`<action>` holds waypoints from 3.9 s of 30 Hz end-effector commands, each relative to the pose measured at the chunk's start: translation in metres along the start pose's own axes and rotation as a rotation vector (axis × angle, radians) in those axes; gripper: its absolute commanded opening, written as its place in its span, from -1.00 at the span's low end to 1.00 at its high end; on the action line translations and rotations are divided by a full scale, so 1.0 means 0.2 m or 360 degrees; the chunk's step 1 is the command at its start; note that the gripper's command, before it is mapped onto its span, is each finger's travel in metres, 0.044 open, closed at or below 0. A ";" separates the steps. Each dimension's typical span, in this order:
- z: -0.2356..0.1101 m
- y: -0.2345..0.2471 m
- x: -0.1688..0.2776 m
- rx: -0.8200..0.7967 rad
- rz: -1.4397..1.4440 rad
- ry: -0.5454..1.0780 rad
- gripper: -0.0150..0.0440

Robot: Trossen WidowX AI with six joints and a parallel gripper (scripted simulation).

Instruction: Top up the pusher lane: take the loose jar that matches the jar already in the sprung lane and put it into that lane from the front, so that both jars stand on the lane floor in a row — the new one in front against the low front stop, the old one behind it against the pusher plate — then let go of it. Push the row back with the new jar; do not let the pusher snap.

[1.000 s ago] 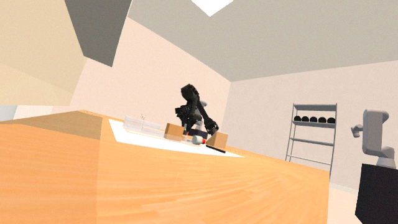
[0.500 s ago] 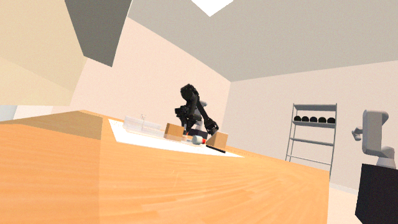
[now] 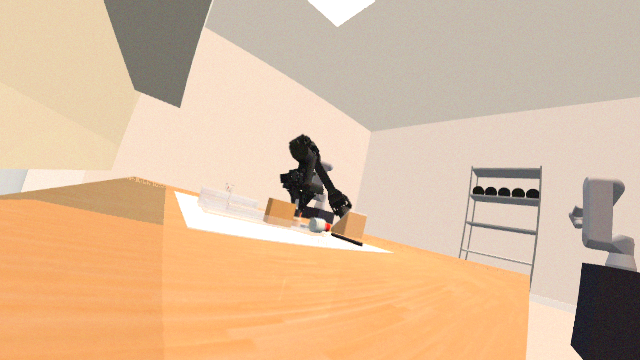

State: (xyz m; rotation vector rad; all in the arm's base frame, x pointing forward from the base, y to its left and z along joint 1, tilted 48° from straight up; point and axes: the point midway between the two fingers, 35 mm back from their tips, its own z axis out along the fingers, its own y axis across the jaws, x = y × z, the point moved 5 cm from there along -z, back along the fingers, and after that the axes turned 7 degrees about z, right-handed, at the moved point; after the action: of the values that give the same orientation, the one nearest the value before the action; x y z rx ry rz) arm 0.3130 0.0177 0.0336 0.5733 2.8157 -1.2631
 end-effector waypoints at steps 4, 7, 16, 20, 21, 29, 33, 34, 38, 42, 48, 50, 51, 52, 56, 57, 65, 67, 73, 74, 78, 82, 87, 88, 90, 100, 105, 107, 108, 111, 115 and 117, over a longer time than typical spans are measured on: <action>-0.01 0.00 -0.04 -0.0008 0.0020 -0.0038 -0.49; -0.01 0.00 -0.05 -0.0008 0.0020 -0.0038 -0.49; -0.01 0.01 -0.07 -0.0008 0.0020 -0.0038 -0.49; -0.02 0.01 -0.07 -0.0008 0.0021 -0.0038 -0.49; -0.02 0.01 -0.07 -0.0008 0.0021 -0.0038 -0.49; -0.02 0.01 -0.09 -0.0008 0.0021 -0.0038 -0.49; -0.02 0.01 -0.09 -0.0008 0.0021 -0.0038 -0.49; -0.02 0.01 -0.10 -0.0008 0.0021 -0.0038 -0.49; -0.02 0.01 -0.10 -0.0008 0.0021 -0.0038 -0.49; -0.02 0.01 -0.11 -0.0008 0.0021 -0.0039 -0.49; -0.02 0.01 -0.12 -0.0008 0.0021 -0.0039 -0.49; -0.02 0.01 -0.12 -0.0008 0.0021 -0.0039 -0.49; -0.02 0.01 -0.13 -0.0008 0.0021 -0.0039 -0.49; -0.02 0.01 -0.13 -0.0008 0.0021 -0.0039 -0.49; -0.03 0.01 -0.13 -0.0008 0.0021 -0.0039 -0.49; -0.03 0.01 -0.14 -0.0008 0.0021 -0.0039 -0.49; -0.03 0.01 -0.15 -0.0008 0.0022 -0.0039 -0.49; -0.03 0.01 -0.15 -0.0008 0.0022 -0.0039 -0.49; -0.03 0.01 -0.16 -0.0008 0.0022 -0.0039 -0.49; -0.03 0.01 -0.16 -0.0008 0.0022 -0.0039 -0.49; -0.04 0.01 -0.17 -0.0008 0.0022 -0.0039 -0.49; -0.04 0.00 -0.18 -0.0007 0.0022 -0.0039 -0.49; -0.04 0.00 -0.19 -0.0007 0.0022 -0.0040 -0.49; -0.04 0.00 -0.19 -0.0007 0.0022 -0.0040 -0.49; -0.04 0.00 -0.19 -0.0007 0.0022 -0.0040 -0.49; -0.04 0.00 -0.21 -0.0007 0.0023 -0.0040 -0.49; -0.04 0.00 -0.22 -0.0007 0.0023 -0.0040 -0.49; -0.04 0.00 -0.22 -0.0007 0.0023 -0.0040 -0.49; -0.04 0.00 -0.22 -0.0007 0.0023 -0.0040 -0.49; -0.04 0.00 -0.22 -0.0007 0.0023 -0.0040 -0.49; -0.04 0.00 -0.22 -0.0007 0.0023 -0.0040 -0.49; -0.04 0.00 -0.22 -0.0007 0.0023 -0.0040 -0.49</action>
State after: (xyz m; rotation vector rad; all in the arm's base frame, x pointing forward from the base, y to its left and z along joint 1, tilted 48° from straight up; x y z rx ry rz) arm 0.3491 0.0100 0.0419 0.5820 2.8233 -1.2509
